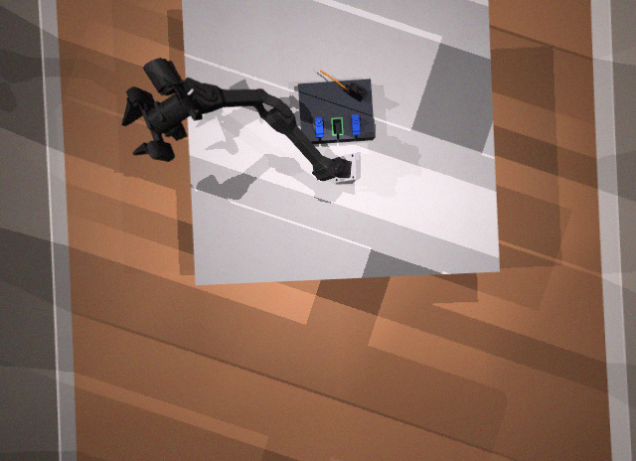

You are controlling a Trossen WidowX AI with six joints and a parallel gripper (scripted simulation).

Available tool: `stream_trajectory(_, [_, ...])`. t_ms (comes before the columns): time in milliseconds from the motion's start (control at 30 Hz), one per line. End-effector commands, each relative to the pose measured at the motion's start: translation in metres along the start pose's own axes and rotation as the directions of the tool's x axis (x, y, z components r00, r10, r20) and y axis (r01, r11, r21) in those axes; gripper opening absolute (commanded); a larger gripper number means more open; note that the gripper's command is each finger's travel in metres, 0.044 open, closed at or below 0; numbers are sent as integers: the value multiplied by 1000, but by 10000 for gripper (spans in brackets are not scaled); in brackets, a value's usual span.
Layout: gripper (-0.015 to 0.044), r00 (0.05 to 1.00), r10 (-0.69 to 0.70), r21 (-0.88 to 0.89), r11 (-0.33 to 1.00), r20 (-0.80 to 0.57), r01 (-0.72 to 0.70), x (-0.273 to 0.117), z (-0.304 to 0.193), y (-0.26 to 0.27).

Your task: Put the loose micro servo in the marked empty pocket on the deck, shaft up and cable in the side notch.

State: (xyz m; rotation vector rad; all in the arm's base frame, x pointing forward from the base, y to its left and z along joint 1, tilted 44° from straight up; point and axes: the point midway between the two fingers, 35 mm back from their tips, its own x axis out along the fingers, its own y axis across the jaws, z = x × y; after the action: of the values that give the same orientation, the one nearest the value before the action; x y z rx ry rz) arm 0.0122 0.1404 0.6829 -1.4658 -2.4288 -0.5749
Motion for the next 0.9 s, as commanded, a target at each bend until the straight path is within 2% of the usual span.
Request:
stream_trajectory(0, [426,1000,-2,-1,1000,-1,2,0,0,-1])
stream_trajectory(167, [440,999,-35,-23,999,-21,35,3,-3,-11])
stream_trajectory(433, [440,975,-204,-111,975,-87,194,10,-14,-71])
stream_trajectory(867, [440,830,-522,-285,841,-198,461,-10,-37,-187])
